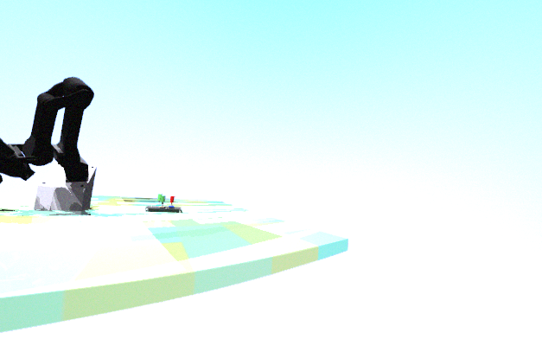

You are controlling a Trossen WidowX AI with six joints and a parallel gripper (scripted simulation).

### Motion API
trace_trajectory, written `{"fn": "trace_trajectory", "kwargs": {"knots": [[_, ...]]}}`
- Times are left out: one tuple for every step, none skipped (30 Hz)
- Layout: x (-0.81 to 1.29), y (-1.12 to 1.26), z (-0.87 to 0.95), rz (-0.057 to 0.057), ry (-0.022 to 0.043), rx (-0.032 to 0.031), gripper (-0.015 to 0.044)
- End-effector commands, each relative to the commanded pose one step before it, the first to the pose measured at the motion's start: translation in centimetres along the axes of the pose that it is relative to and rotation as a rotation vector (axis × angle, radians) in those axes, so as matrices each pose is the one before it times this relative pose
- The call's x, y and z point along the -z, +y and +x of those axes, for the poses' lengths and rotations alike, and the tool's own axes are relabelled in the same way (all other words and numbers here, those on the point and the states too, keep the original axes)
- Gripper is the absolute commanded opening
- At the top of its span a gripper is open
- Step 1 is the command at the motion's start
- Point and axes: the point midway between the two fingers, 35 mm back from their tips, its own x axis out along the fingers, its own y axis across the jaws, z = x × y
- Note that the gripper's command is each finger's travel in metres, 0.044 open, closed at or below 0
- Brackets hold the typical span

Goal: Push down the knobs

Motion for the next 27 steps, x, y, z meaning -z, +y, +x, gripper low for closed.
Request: {"fn": "trace_trajectory", "kwargs": {"knots": [[-0.021, -0.031, -0.007, 0.0013, -0.00086, 0.00071, 0.0374], [-0.063, -0.093, -0.02, 0.0039, -0.00259, 0.00211, 0.0347], [-0.105, -0.155, -0.033, 0.0066, -0.00434, 0.0035, 0.0321], [-0.149, -0.216, -0.047, 0.0092, -0.00611, 0.00485, 0.0295], [-0.193, -0.277, -0.062, 0.0118, -0.00792, 0.00615, 0.0269], [-0.24, -0.336, -0.077, 0.0144, -0.00977, 0.00738, 0.0242], [-0.267, -0.364, -0.086, 0.0157, -0.01081, 0.0079, 0.0216], [-0.273, -0.361, -0.087, 0.0158, -0.01096, 0.00774, 0.019], [-0.282, -0.365, -0.089, 0.0161, -0.01131, 0.00772, 0.0164], [-0.294, -0.4, -0.084, 0.0172, -0.01266, 0.00842, 0.0137], [-0.3, -0.397, -0.086, 0.0172, -0.01282, 0.00824, 0.0111], [-0.306, -0.393, -0.087, 0.0172, -0.01295, 0.00804, 0.0085], [-0.312, -0.39, -0.088, 0.0172, -0.01308, 0.00783, 0.0059], [-0.317, -0.386, -0.089, 0.0172, -0.01321, 0.00763, 0.0032], [-0.323, -0.382, -0.09, 0.0172, -0.01336, 0.00743, 0.0006], [-0.329, -0.379, -0.091, 0.0172, -0.01351, 0.00723, 0.0], [-0.319, -0.357, -0.088, 0.0163, -0.01297, 0.00669, 0.0], [-0.319, -0.348, -0.087, 0.0161, -0.01288, 0.00641, 0.0], [-0.324, -0.344, -0.088, 0.0161, -0.01298, 0.00622, 0.0], [-0.328, -0.34, -0.089, 0.0161, -0.01308, 0.00603, 0.0], [-0.333, -0.336, -0.09, 0.0161, -0.01317, 0.00583, 0.0], [-0.338, -0.332, -0.091, 0.0161, -0.01326, 0.00564, 0.0], [-0.343, -0.328, -0.092, 0.0161, -0.01335, 0.00544, 0.0], [-0.347, -0.324, -0.093, 0.016, -0.01344, 0.00525, 0.0], [-0.374, -0.341, -0.1, 0.0171, -0.01439, 0.00537, 0.0], [-0.386, -0.342, -0.103, 0.0174, -0.01475, 0.00524, 0.0], [-0.393, -0.336, -0.105, 0.0173, -0.0149, 0.00498, 0.0]]}}
